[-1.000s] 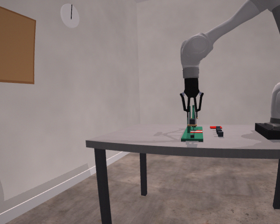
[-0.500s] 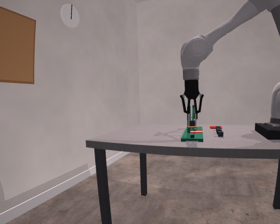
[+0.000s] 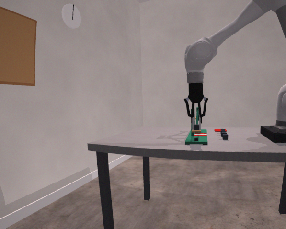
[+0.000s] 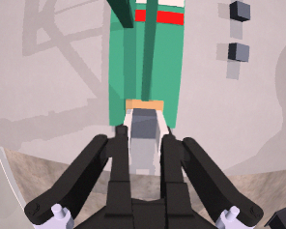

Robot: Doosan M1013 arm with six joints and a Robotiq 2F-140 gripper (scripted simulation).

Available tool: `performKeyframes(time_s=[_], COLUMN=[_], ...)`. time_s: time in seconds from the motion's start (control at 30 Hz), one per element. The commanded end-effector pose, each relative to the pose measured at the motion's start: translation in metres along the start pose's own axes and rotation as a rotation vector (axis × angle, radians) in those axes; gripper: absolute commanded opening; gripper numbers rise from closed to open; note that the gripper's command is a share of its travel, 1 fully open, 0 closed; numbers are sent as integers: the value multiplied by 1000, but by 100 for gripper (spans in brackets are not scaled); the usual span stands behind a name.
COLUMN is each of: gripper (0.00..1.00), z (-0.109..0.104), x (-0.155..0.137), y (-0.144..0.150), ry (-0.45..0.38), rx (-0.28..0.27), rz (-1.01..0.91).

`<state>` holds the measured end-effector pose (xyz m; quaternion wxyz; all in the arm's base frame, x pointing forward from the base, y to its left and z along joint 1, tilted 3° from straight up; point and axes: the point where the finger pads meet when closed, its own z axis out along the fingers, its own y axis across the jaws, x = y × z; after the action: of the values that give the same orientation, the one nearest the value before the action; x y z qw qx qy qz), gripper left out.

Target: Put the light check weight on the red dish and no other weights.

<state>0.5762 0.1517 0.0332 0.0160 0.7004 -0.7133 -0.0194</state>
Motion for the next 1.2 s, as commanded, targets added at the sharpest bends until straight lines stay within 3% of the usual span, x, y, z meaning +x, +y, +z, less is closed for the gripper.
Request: performKeyframes(time_s=[0.0,1.17], gripper=[24,24], z=[1,20], x=[1,13], y=[0,0], ry=[0,0], rx=[0,0], rz=[0,0])
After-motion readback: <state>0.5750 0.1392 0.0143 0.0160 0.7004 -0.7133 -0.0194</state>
